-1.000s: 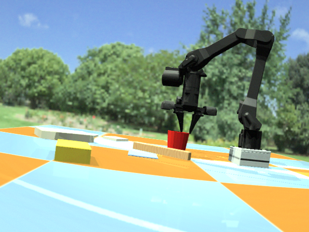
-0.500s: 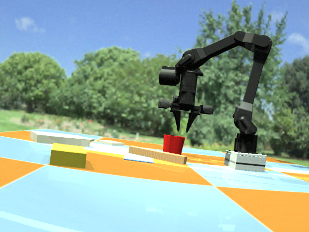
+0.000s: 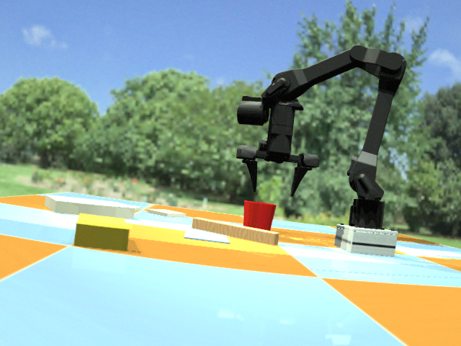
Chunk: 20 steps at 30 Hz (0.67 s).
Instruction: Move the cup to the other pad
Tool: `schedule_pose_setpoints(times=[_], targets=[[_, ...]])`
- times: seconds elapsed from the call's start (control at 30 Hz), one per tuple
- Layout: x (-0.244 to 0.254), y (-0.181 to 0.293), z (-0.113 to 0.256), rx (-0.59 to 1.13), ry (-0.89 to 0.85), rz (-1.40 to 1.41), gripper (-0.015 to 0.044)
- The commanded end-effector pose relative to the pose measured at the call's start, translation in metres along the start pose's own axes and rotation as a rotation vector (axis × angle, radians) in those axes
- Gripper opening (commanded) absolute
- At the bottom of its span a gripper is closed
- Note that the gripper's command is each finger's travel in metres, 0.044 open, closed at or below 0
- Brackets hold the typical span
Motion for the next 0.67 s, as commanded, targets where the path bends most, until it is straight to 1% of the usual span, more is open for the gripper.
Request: schedule_pose_setpoints(times=[0.0,0.43,0.63], targets=[[0.002,-0.001,0.012,-0.002,-0.008,0.0,0.044],[0.001,-0.002,0.055,0.0,-0.012,0.003,0.044],[0.001,-0.003,0.053,-0.005,-0.011,-0.001,0.044]])
Point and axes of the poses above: the point midway between the two fingers, 35 mm back from their tips, its own z axis back along the fingers, its own x axis across the jaws, y = z × x, the point moved 5 cm from there along z, back along the fingers, and after that the axes turned 3 degrees about z, right-handed, at the moved point
